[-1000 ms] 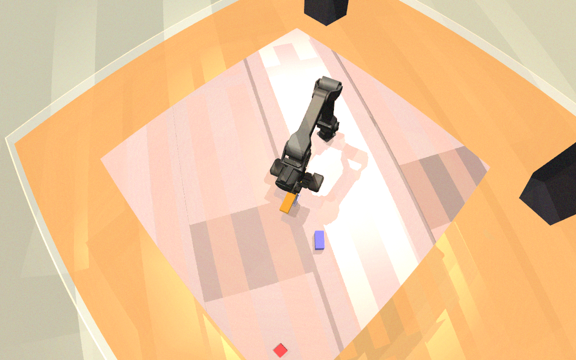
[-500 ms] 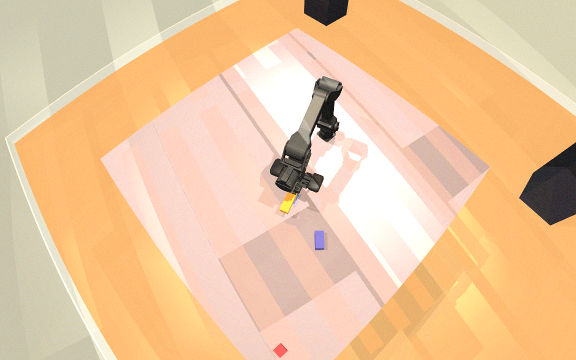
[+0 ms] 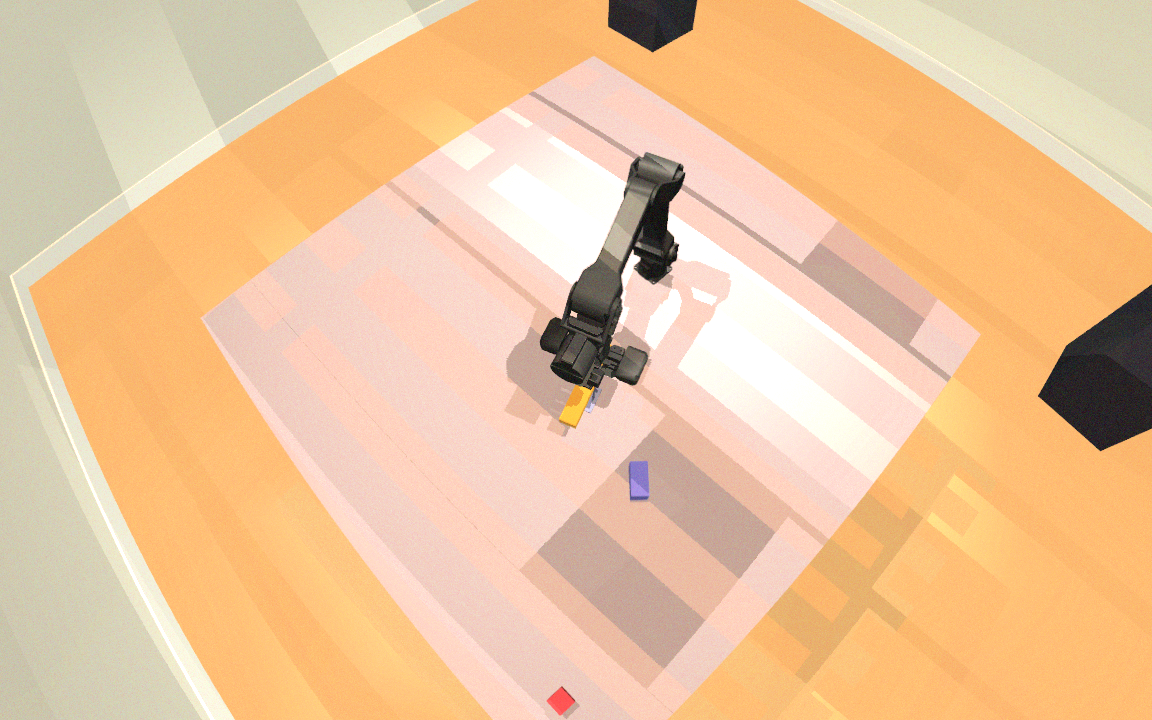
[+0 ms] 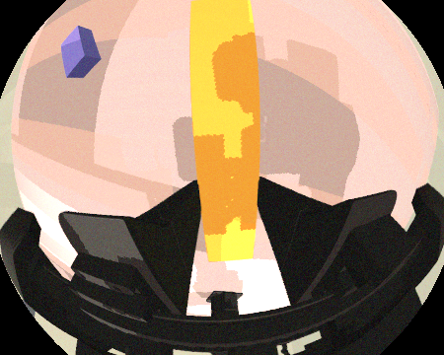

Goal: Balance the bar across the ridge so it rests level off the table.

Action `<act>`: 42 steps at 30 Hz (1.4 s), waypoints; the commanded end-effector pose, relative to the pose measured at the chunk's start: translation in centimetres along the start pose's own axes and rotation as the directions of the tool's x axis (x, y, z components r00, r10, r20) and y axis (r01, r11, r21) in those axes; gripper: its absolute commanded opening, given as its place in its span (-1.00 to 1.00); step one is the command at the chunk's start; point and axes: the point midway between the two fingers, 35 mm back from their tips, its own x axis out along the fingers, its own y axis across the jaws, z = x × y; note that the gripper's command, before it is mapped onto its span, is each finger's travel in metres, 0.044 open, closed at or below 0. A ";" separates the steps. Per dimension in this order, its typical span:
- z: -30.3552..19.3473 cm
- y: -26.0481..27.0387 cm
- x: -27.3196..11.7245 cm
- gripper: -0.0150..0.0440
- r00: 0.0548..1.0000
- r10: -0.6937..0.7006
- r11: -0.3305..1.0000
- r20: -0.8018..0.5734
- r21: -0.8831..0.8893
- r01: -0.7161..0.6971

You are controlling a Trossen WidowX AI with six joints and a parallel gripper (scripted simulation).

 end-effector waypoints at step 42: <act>0.0 0.0 0.4 -0.49 1.000 0.002 1.000 0.003 0.005 -0.002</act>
